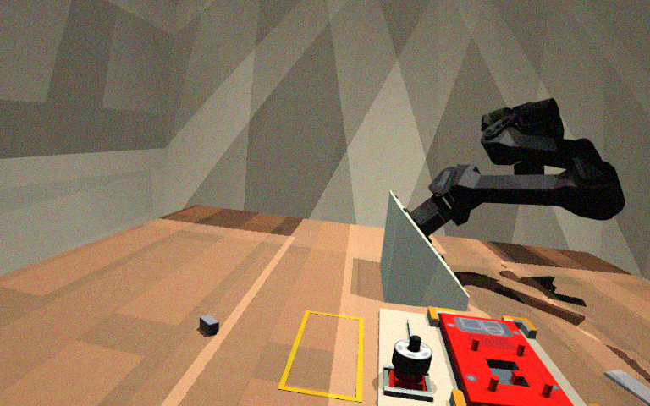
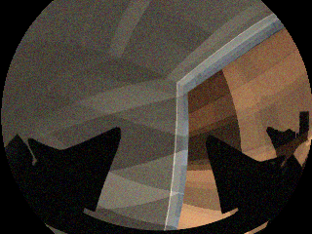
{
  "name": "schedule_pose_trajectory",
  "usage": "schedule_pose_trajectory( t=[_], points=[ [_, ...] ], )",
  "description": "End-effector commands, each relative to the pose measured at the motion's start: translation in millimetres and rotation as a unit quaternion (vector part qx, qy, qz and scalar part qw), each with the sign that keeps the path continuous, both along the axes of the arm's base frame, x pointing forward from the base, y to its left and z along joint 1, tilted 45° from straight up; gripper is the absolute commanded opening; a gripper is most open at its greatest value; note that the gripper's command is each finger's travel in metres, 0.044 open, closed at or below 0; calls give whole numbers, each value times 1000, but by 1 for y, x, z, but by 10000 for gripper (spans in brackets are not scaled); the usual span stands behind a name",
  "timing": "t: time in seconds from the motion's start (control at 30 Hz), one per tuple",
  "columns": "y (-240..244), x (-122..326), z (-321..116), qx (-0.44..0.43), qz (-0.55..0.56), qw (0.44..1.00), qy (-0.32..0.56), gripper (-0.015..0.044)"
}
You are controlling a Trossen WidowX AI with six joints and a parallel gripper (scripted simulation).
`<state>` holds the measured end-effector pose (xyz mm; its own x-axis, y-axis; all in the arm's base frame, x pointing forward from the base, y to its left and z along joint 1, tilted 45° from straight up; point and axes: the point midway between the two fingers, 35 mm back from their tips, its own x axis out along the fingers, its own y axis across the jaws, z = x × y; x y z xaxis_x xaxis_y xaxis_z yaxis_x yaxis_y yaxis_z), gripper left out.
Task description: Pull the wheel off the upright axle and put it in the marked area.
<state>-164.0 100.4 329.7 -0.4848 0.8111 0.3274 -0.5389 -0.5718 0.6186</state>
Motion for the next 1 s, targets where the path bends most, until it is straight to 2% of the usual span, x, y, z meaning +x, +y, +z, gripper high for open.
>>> schedule_pose_trajectory(
  t=[0.0,0.1,0.47,0.73,0.97],
  points=[
    [-1,-2,0,2,3,1000,-3,374],
    [-19,-23,5,34,46,998,-39,300],
    [-135,-100,5,187,255,932,-179,300],
    [-239,-118,-15,295,400,832,-246,300],
    [-332,-101,-43,385,513,713,-284,300]
  ],
)
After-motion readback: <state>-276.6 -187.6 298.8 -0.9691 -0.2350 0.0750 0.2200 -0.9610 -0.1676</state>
